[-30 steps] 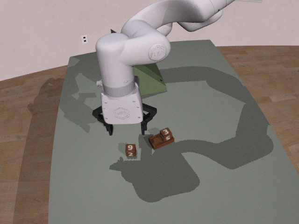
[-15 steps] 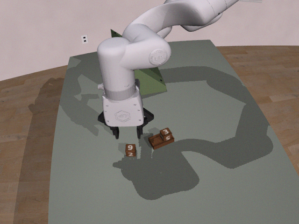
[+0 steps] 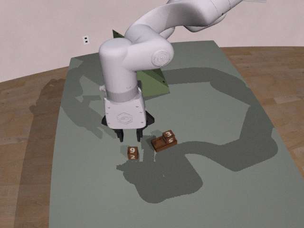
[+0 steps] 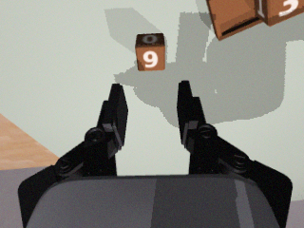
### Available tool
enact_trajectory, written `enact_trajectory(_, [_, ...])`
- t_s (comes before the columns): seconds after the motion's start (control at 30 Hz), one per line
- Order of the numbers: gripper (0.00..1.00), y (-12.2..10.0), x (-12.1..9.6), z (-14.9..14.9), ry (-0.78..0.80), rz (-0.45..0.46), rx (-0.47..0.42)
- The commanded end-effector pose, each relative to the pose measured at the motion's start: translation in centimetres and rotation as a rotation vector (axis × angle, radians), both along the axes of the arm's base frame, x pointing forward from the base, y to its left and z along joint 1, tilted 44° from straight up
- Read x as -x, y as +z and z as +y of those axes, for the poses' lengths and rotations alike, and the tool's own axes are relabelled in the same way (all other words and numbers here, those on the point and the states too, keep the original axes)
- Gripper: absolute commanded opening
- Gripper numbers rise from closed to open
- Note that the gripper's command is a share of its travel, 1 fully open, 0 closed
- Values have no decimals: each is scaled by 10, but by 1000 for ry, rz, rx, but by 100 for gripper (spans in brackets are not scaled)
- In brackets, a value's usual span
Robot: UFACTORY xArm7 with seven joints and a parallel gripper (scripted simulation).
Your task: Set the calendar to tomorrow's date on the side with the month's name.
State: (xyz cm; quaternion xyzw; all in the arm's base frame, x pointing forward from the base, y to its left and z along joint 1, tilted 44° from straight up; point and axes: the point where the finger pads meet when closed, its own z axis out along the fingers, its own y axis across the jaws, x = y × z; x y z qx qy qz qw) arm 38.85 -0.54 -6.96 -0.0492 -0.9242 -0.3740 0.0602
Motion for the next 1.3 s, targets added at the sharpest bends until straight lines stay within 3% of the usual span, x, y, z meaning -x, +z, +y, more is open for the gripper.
enact_trajectory(0.0, [47, 1, -1, -2, -3, -3, 3])
enact_trajectory(1.27, [47, -10, 0, 8, -3, -3, 2])
